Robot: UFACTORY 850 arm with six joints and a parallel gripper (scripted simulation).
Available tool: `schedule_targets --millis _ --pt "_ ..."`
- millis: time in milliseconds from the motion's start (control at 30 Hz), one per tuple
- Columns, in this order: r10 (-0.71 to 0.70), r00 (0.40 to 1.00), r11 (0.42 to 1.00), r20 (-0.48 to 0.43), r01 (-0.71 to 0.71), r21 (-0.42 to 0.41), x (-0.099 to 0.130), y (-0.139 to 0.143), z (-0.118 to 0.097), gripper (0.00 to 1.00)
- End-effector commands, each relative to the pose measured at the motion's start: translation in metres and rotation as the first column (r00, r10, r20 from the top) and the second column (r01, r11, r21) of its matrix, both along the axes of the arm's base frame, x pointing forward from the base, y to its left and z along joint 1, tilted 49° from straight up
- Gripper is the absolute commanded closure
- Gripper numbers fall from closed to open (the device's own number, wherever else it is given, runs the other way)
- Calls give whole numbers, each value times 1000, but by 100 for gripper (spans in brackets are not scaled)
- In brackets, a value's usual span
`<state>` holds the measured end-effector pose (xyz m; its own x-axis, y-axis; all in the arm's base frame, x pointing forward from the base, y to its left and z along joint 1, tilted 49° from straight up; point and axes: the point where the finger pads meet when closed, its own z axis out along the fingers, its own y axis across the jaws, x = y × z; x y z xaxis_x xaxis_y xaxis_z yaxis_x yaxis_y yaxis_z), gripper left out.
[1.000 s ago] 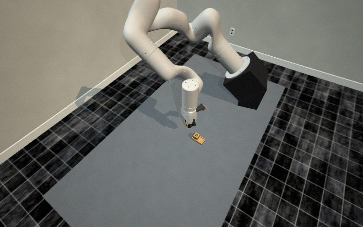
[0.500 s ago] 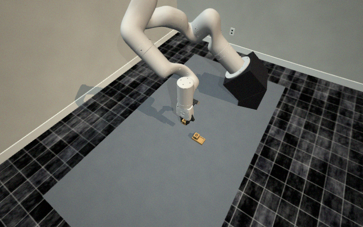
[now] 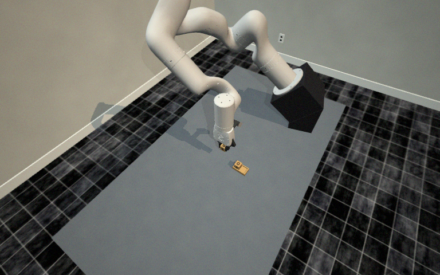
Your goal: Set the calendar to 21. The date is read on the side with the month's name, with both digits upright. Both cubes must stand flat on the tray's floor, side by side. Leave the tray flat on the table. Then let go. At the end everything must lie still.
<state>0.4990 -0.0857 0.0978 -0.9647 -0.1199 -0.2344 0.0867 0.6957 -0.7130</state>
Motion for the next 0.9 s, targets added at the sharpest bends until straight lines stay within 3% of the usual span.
schedule_targets --millis 0,233,867 --pt "1 1000 1000 1 -1 0 1 -1 -1 71" --pt "0 1000 1000 0 0 0 4 -10 -9 71" --pt "0 1000 1000 0 0 0 22 -61 -57 71"
